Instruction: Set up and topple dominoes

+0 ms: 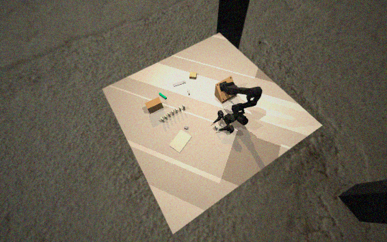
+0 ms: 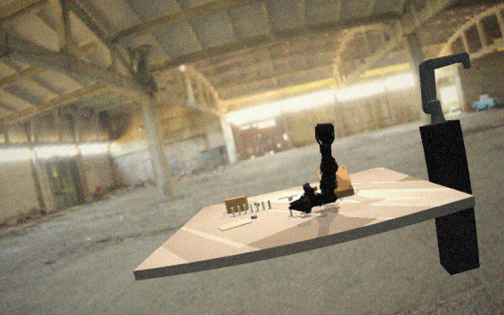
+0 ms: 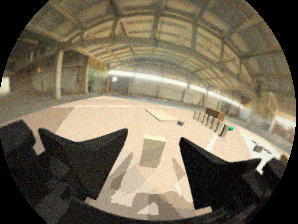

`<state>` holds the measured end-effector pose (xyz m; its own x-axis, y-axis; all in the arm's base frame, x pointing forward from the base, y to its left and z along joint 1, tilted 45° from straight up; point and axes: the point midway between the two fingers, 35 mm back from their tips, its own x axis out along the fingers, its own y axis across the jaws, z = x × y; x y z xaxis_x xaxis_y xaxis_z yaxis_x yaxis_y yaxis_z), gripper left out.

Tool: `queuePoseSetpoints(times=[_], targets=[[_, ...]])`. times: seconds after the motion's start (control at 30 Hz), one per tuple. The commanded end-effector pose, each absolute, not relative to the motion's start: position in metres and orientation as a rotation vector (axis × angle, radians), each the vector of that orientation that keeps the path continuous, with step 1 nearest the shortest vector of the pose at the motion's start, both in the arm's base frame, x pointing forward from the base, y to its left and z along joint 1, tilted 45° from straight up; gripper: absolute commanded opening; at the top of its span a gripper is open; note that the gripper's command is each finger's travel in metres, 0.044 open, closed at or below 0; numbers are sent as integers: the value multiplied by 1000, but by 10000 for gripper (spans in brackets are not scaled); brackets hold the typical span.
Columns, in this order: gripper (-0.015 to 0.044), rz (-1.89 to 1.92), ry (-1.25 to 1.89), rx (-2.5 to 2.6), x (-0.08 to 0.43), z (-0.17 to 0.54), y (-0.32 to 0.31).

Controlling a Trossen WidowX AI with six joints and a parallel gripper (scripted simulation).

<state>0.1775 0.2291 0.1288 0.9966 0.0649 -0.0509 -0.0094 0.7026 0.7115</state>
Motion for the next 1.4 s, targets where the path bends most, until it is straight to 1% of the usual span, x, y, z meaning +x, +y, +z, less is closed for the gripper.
queuePoseSetpoints(times=[0.0,0.13,0.4,0.57,0.67,0.87,1.07,1.2,1.37], targets=[[440,37,71,794,178,128,229],[440,37,71,794,178,132,226],[440,42,73,792,181,163,195],[440,45,82,768,184,164,196],[440,64,135,647,201,165,204],[440,126,364,399,252,165,212],[440,159,612,299,278,149,201],[440,231,842,235,277,136,192],[440,413,1230,280,250,138,177]])
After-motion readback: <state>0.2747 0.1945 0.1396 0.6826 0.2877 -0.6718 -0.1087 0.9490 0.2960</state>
